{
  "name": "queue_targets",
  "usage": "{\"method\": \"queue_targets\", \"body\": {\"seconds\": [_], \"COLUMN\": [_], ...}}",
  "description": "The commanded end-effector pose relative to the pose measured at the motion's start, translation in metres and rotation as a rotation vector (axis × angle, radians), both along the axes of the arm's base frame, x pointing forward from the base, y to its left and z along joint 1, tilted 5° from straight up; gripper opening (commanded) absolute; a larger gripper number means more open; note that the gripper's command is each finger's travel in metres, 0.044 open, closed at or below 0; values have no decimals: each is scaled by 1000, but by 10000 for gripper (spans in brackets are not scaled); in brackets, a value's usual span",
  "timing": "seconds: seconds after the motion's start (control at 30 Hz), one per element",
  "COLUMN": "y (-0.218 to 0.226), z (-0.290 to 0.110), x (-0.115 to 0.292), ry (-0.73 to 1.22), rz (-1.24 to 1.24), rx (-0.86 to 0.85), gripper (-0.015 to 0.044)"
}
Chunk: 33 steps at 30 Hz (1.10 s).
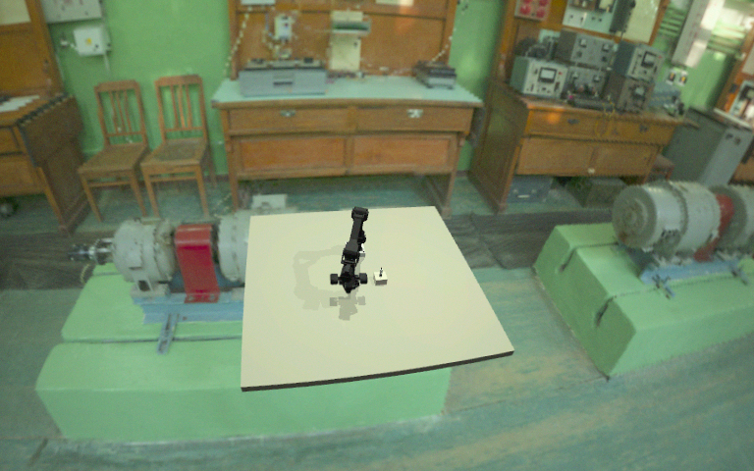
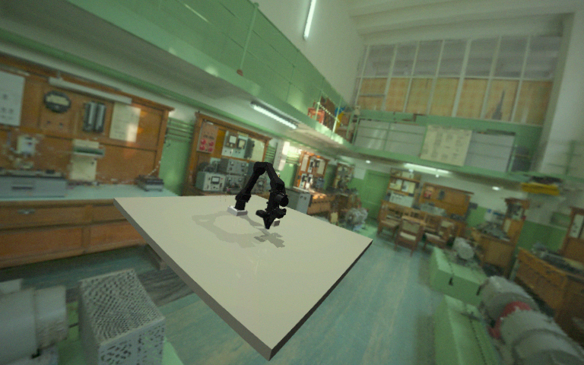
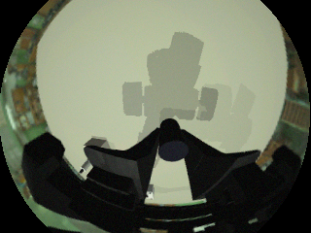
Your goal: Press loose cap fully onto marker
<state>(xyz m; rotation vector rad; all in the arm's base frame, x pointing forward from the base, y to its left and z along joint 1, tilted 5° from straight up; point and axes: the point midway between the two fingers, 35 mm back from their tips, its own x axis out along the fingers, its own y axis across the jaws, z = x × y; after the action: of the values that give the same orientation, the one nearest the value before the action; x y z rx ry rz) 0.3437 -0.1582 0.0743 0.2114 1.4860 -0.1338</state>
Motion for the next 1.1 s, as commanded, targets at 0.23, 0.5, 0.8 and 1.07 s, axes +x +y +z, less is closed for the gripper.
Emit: {"method": "queue_targets", "body": {"seconds": [0.23, 0.5, 0.8, 1.07], "y": [6, 41, 78, 110], "z": [22, 34, 46, 56], "x": [-2, -4, -11, -20], "ry": [-8, -6, -5, -5], "rz": [4, 4, 4, 4], "rx": [1, 4, 7, 9], "gripper": [0, 0, 0, 0]}}
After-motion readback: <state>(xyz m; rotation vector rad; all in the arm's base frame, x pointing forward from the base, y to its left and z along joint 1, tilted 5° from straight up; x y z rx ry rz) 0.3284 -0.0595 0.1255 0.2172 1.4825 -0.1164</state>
